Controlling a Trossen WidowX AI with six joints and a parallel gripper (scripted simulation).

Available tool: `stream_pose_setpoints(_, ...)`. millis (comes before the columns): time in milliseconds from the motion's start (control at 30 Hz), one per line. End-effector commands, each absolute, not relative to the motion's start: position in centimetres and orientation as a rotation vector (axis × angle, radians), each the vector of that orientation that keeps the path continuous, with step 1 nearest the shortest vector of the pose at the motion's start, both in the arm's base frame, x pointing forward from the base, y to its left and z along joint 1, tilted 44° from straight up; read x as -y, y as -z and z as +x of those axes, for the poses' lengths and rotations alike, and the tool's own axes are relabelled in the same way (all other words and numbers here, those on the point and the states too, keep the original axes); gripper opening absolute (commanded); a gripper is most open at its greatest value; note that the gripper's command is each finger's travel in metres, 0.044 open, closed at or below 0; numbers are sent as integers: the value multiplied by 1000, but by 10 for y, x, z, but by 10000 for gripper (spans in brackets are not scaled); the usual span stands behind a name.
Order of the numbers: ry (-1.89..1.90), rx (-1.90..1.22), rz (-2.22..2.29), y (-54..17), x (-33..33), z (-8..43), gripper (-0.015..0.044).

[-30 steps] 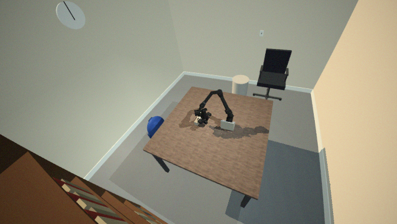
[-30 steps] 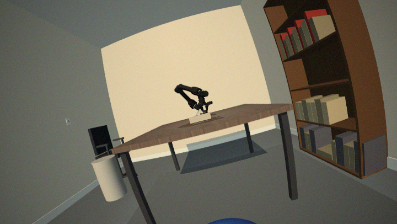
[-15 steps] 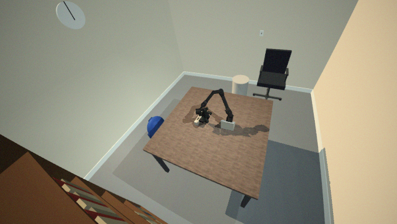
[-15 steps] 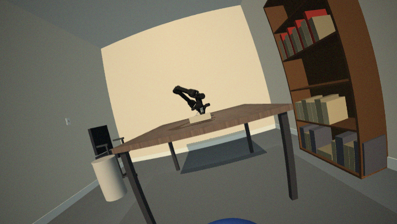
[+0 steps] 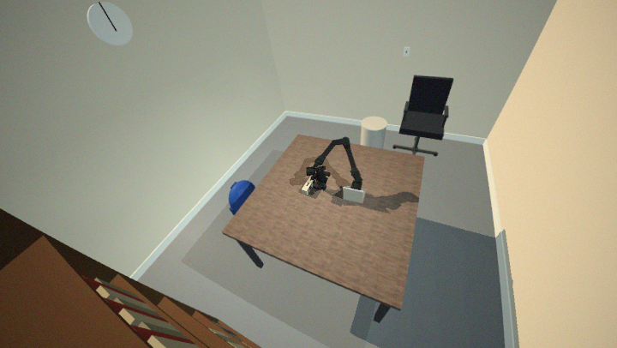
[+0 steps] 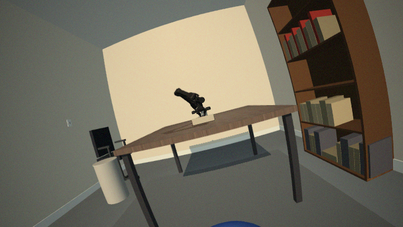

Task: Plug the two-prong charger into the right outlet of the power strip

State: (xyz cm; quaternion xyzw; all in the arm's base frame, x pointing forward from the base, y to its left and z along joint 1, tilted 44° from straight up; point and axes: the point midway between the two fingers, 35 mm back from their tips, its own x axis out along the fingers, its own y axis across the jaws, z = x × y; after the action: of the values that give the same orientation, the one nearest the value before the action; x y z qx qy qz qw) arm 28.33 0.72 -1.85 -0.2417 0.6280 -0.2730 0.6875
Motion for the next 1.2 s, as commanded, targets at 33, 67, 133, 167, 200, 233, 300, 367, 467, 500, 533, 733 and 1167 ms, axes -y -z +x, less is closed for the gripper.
stream_pose_setpoints(33, 591, -1415, -575, 13, 4, 282, 0)
stream_pose_setpoints(67, 591, -1415, -576, 13, 4, 282, 0)
stream_pose_setpoints(133, 590, -1415, -576, 13, 4, 283, 0)
stream_pose_setpoints(167, 590, -1416, -577, 13, 4, 284, 0)
stream_pose_setpoints(200, 589, -1416, -578, 13, 4, 285, 0)
stream_pose_setpoints(233, 588, -1416, -579, 13, 4, 286, 0)
stream_pose_setpoints(300, 587, -1417, -581, 12, 4, 289, 0)
stream_pose_setpoints(367, 586, -1418, -583, 12, 4, 291, 0)
stream_pose_setpoints(467, 584, -1419, -586, 11, 5, 294, 0)
stream_pose_setpoints(500, 583, -1420, -587, 11, 5, 296, 0)
stream_pose_setpoints(533, 583, -1420, -589, 11, 5, 297, 0)
stream_pose_setpoints(733, 579, -1422, -595, 10, 6, 304, 0)
stream_pose_setpoints(1167, 571, -1428, -609, 7, 8, 319, 0)
